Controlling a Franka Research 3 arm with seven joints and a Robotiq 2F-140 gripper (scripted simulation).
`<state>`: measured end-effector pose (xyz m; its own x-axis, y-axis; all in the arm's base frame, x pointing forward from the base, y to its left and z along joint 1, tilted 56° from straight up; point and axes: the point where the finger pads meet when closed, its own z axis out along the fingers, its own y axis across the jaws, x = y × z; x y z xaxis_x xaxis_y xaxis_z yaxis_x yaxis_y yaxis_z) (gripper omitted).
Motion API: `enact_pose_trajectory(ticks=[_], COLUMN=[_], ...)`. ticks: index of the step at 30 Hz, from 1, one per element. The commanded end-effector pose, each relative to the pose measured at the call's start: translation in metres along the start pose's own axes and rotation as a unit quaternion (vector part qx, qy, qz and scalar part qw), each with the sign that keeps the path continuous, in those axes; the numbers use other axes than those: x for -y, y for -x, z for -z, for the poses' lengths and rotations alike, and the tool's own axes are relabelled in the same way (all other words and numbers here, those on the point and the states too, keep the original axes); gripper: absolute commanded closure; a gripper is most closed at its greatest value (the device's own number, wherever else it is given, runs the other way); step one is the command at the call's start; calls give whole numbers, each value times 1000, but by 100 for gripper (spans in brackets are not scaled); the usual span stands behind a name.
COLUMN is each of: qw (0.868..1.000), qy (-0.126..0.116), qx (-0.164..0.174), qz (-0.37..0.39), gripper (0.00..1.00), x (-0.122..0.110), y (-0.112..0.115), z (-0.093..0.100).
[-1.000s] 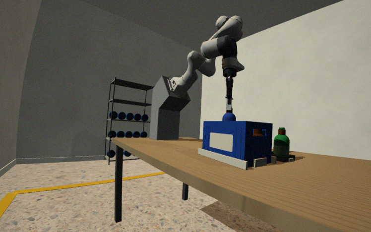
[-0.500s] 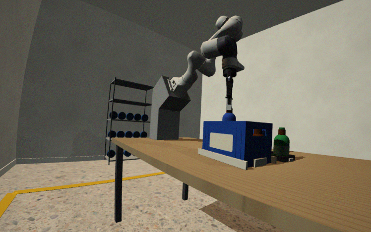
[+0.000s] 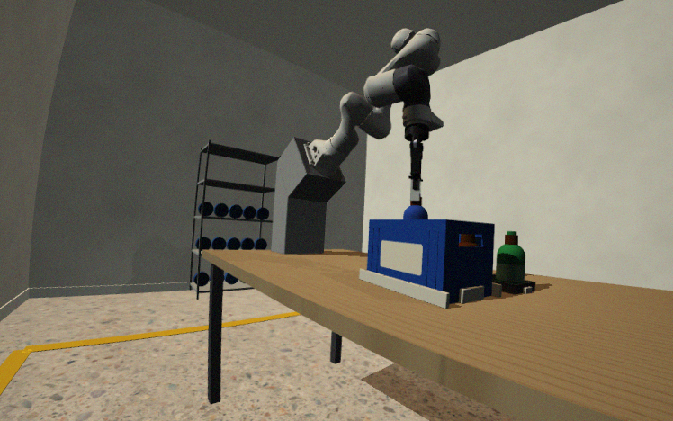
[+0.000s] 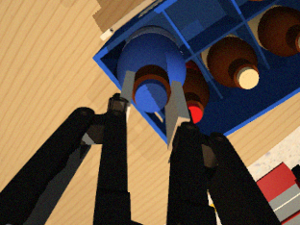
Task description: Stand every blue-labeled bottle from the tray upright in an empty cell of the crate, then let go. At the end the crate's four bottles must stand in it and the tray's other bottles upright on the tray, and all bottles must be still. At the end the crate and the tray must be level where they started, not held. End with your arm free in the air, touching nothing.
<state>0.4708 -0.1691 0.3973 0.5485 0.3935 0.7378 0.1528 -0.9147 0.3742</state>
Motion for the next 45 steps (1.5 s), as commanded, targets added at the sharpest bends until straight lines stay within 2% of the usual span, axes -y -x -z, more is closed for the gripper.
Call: enact_pose_trajectory(ticks=[1, 34, 45], qw=[1000, 1000, 1000], qy=[2, 2, 2], qx=[-1, -1, -1], qz=[2, 2, 2], gripper=[100, 100, 100], x=[-1, -2, -2], y=[-1, -1, -1], z=[-1, -32, -37])
